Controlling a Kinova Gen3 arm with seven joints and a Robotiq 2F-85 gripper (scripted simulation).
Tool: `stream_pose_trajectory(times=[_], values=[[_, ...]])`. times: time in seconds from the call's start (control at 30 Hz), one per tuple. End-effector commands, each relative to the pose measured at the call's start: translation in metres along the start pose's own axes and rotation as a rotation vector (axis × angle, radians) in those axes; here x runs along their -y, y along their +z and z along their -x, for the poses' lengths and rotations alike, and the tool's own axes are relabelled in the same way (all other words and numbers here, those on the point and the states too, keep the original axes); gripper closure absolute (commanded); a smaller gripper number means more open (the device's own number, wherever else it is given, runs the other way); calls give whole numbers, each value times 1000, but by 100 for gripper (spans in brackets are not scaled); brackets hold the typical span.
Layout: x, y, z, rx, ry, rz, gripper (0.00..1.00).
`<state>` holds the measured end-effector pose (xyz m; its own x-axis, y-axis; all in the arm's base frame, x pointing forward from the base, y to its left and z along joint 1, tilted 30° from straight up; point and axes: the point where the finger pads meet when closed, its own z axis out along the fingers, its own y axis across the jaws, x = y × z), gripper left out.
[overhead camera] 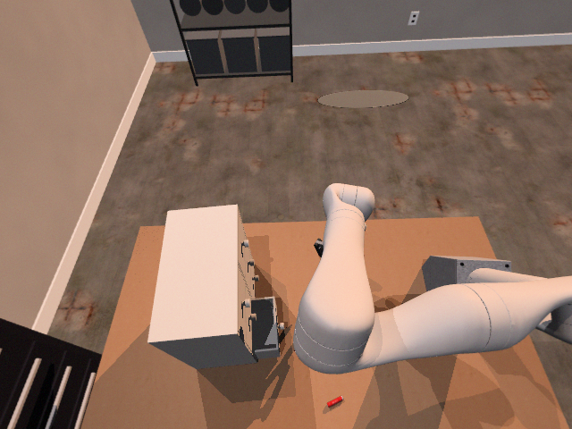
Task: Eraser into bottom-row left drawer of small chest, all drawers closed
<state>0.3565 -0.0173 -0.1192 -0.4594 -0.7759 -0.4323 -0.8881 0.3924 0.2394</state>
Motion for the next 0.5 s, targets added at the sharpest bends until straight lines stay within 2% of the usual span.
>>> stream_pose_trajectory(times=[0.0, 0.43, 0.47], values=[[-1, 4, -9, -3, 2, 4, 67], [0, 13, -17, 2, -45, 4, 67], [0, 13, -17, 2, -45, 4, 62]])
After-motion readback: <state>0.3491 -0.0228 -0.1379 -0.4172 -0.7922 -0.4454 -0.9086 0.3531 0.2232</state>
